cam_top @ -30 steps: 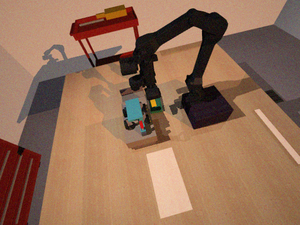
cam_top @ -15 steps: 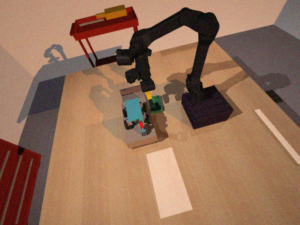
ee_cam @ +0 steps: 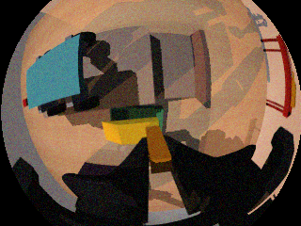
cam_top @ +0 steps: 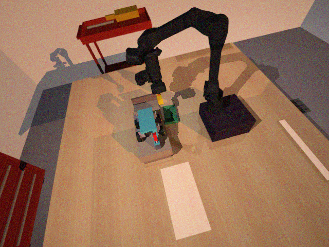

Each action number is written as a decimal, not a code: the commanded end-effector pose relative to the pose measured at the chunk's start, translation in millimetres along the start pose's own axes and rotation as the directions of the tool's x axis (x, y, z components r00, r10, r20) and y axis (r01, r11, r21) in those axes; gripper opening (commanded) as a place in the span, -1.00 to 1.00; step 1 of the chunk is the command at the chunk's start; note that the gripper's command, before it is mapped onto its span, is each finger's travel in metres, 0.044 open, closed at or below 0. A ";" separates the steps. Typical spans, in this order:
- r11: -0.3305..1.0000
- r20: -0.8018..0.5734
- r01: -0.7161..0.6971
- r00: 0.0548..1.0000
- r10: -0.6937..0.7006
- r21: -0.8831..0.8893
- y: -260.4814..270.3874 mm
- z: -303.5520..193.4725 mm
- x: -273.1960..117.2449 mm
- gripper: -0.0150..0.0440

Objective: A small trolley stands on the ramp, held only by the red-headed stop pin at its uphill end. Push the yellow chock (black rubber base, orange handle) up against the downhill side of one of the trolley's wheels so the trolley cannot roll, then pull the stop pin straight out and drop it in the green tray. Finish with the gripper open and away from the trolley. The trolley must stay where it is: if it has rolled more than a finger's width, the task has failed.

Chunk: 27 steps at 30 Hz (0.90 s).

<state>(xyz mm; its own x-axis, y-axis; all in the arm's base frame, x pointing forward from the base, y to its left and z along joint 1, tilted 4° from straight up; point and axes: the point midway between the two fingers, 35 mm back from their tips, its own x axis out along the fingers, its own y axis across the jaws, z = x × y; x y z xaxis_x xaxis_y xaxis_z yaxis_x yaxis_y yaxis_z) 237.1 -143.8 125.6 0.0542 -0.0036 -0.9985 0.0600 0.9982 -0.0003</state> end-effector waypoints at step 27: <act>1.000 0.004 -0.025 1.000 0.025 -0.006 -4.0 30.7 31.4 -0.49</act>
<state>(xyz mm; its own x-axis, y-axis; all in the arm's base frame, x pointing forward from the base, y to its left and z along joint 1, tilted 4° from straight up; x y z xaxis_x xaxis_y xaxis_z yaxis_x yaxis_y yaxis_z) 268.7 -150.6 105.4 0.0624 0.0137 -0.9980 0.0483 0.9987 0.0167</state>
